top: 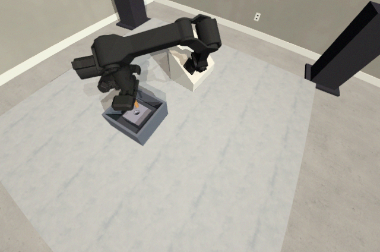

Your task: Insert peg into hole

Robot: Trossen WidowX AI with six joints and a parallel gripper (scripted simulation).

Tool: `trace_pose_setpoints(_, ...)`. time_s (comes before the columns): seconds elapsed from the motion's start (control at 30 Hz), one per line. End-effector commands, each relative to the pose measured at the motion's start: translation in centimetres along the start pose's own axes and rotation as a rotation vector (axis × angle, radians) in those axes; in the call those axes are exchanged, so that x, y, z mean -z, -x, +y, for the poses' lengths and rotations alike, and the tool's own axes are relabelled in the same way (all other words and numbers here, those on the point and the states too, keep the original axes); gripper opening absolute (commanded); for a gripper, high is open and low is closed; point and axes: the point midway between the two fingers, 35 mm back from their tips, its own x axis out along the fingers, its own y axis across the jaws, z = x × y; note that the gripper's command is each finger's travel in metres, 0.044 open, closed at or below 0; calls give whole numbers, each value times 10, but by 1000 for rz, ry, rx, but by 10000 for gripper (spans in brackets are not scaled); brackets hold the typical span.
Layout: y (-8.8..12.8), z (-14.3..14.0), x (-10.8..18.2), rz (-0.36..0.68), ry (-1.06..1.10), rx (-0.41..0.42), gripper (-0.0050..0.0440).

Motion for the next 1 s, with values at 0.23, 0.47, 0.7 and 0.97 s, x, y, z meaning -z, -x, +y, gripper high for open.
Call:
trace_pose_setpoints(0.23,-6,-1,-14,-4,0,3,0)
trace_pose_setpoints(0.47,-23,-1,-14,-4,0,3,0)
trace_pose_setpoints(0.7,-41,-1,-13,-4,0,3,0)
trace_pose_setpoints(0.97,-40,-1,-14,-5,1,3,0)
